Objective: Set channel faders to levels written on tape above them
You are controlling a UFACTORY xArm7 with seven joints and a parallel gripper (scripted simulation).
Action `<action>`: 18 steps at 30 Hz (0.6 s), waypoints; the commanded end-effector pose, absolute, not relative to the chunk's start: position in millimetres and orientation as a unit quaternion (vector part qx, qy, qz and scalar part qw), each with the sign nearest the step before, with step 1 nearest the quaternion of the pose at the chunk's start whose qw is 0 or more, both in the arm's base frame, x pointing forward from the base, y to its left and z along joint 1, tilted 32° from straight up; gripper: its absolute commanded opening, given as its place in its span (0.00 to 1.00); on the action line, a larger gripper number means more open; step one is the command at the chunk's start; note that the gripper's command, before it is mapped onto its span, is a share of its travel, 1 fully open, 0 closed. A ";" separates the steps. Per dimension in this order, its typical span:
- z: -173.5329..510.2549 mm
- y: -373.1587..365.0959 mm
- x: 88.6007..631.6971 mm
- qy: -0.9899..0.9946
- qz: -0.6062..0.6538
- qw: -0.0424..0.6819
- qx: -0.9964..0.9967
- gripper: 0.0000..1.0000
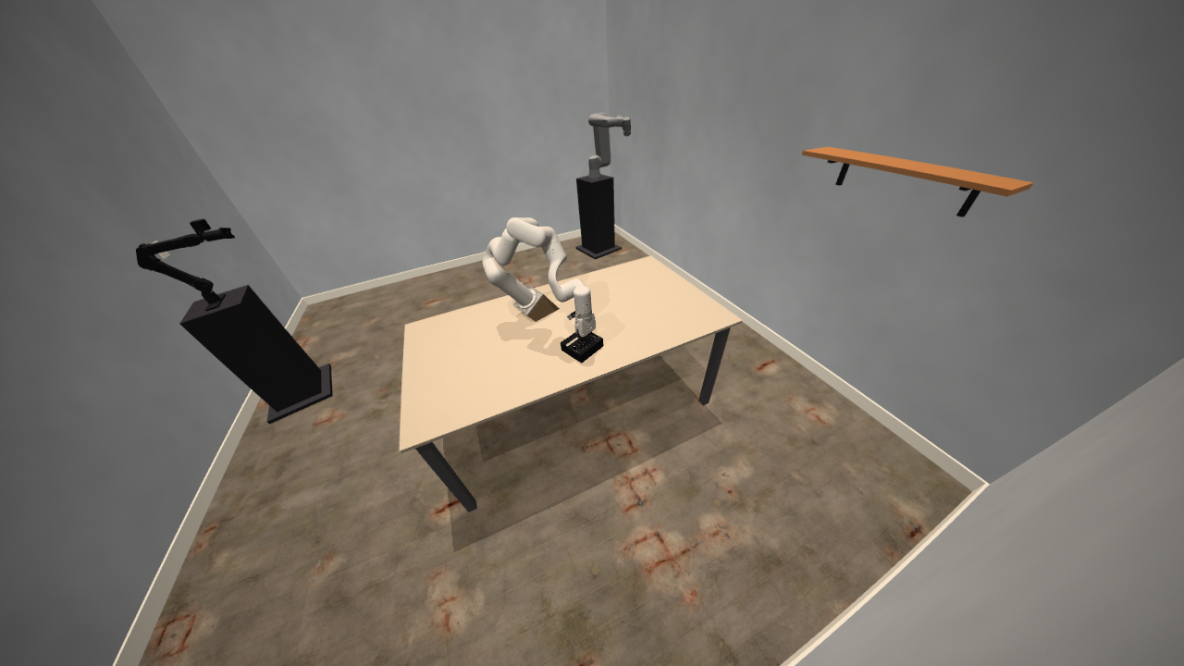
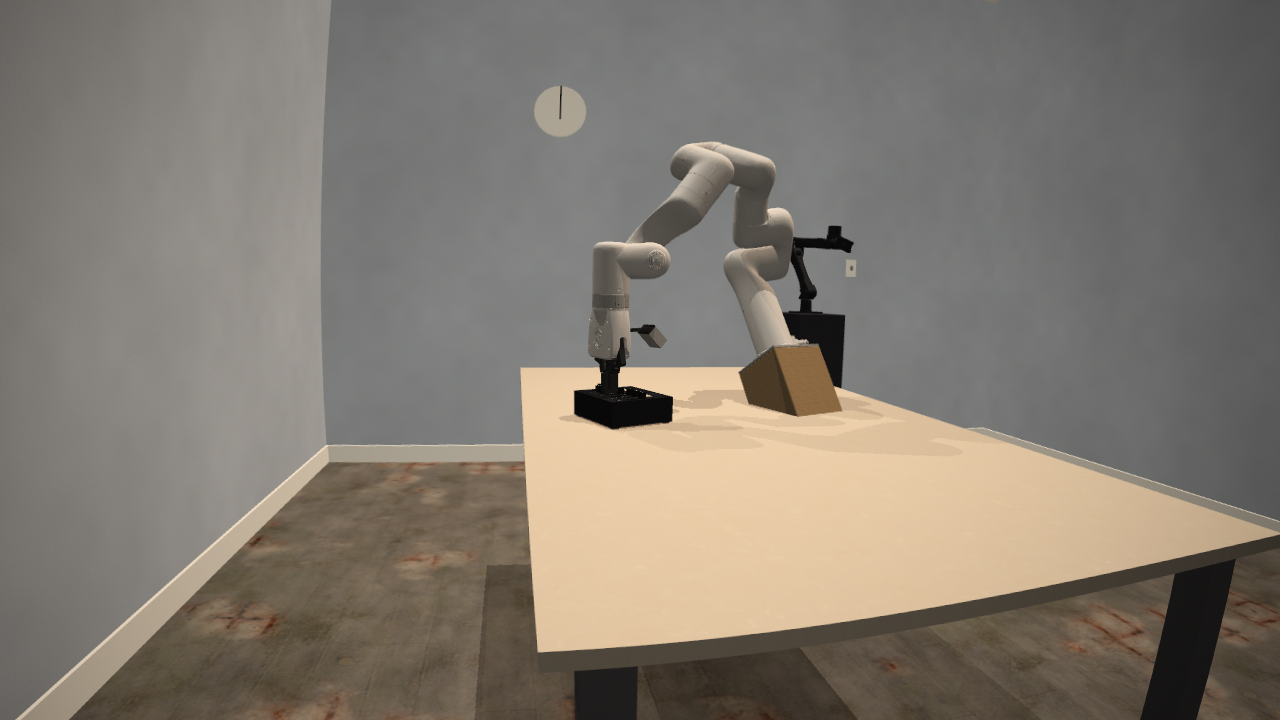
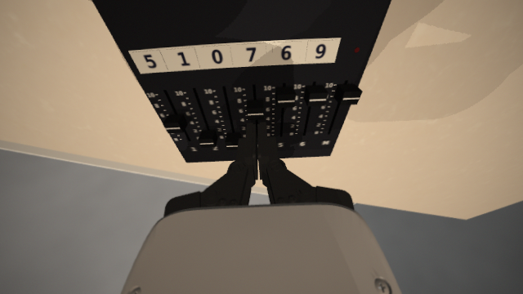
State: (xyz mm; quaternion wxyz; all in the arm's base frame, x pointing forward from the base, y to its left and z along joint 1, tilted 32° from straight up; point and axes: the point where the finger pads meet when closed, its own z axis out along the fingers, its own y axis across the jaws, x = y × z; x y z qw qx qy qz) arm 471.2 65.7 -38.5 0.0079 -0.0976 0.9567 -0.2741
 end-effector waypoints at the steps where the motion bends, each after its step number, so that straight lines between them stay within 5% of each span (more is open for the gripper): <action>1: -33.1 69.8 472.2 0.957 -0.273 0.010 -0.098 0.00; 18: -4.6 87.3 469.8 0.957 -0.273 0.010 -0.098 0.00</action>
